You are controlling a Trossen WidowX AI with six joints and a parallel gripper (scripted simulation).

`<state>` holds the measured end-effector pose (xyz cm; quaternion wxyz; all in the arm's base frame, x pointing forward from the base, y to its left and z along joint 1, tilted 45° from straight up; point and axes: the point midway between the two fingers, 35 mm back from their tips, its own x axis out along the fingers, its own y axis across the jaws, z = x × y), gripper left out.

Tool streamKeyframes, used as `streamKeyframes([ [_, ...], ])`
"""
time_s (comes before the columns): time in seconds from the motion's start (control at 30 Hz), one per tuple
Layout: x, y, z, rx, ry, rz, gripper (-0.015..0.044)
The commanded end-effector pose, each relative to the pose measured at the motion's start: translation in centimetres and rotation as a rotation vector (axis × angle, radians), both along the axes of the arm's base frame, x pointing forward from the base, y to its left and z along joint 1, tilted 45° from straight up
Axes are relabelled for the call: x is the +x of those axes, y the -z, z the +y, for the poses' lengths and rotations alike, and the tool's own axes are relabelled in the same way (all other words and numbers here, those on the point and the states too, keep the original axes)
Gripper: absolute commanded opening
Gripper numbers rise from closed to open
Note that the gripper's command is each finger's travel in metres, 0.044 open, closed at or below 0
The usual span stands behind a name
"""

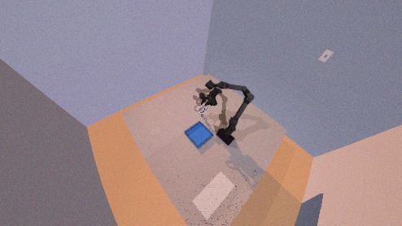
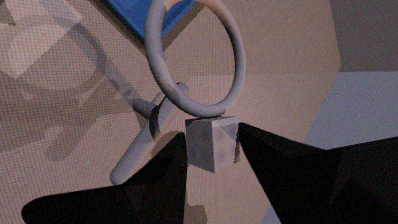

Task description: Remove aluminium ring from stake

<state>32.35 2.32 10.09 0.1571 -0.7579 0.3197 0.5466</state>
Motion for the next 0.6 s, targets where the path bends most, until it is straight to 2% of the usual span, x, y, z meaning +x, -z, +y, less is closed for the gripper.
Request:
streamKeyframes([
  [0.0, 0.5, 0.1, 0.1, 0.022, -0.053, 0.061, 0.0],
  [0.57, 2.5, 0.7, -0.2, 0.16, -0.301, 0.31, 0.0],
])
